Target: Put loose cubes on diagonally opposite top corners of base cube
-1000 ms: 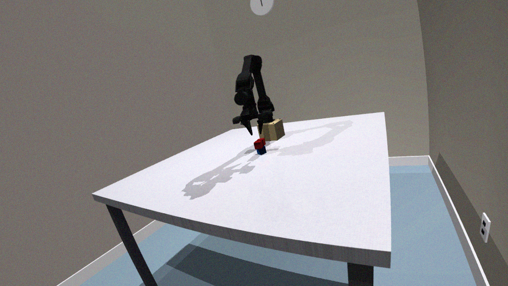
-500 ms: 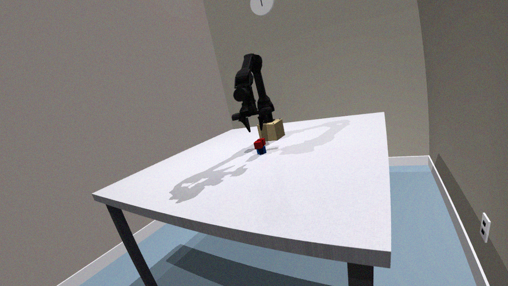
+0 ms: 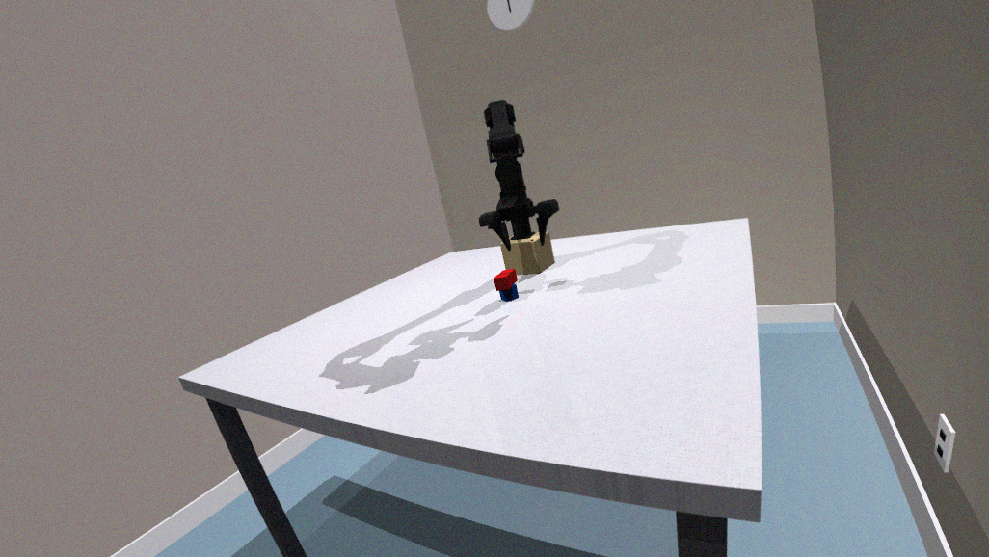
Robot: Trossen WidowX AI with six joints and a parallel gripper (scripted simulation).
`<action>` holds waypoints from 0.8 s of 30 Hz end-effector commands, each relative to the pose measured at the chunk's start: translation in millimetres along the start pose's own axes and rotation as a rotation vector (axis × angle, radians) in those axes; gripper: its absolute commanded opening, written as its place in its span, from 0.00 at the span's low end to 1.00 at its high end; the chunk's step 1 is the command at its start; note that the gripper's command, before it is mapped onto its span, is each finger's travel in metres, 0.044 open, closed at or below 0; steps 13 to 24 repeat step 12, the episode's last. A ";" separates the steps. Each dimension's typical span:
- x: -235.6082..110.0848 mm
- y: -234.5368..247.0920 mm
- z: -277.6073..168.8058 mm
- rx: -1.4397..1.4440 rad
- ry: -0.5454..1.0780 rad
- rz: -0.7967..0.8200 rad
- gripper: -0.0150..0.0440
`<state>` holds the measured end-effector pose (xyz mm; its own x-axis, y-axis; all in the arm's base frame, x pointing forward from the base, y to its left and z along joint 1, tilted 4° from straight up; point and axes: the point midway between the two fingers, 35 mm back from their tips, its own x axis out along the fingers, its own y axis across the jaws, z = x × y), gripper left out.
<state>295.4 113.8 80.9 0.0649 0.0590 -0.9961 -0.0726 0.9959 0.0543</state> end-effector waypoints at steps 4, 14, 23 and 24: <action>-2.0 54.0 -27.6 -0.004 -0.002 0.004 0.93; -2.0 54.0 -27.6 -0.004 -0.002 0.004 0.93; -2.0 54.0 -27.6 -0.004 -0.002 0.004 0.93; -2.0 54.0 -27.6 -0.004 -0.002 0.004 0.93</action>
